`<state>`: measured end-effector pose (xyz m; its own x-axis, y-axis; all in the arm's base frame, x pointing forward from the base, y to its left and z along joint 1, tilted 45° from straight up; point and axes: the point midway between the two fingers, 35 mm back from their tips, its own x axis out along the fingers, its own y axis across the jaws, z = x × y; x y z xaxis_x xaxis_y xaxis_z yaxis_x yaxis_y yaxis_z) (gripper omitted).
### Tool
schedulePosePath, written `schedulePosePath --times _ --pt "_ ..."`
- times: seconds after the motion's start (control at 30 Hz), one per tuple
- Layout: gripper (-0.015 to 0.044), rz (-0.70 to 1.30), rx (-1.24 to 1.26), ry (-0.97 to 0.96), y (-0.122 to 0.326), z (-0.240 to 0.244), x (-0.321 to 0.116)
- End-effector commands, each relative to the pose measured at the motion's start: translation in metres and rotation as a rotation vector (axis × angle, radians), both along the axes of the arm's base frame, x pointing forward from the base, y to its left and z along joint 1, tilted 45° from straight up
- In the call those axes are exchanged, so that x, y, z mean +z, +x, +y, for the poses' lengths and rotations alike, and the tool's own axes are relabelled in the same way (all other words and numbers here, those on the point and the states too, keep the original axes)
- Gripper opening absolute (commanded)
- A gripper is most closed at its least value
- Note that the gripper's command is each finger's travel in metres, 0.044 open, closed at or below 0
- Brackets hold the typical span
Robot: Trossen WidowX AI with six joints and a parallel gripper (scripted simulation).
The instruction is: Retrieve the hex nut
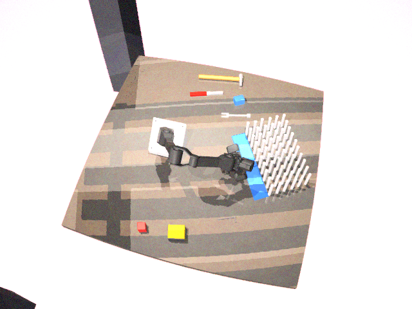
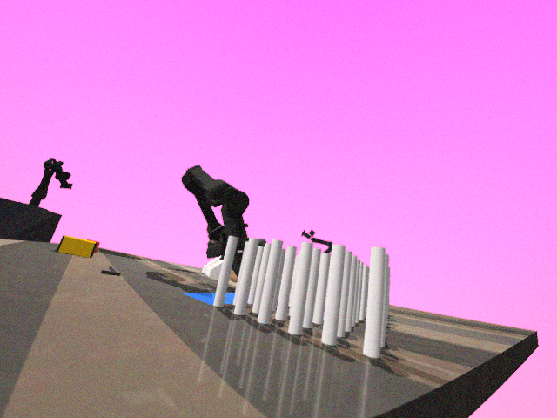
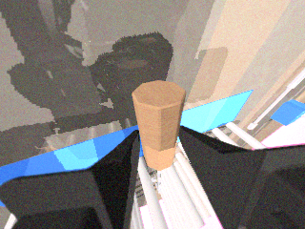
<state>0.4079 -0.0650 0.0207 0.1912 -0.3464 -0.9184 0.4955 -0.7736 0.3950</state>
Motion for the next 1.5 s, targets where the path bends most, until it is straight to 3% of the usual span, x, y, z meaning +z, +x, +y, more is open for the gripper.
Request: schedulePosePath --times 0.0,1.47 --pt "0.0 -0.007 -0.002 0.0 0.004 0.002 0.001" --pt "0.0 -0.005 0.003 -0.001 0.017 -0.003 -0.019"
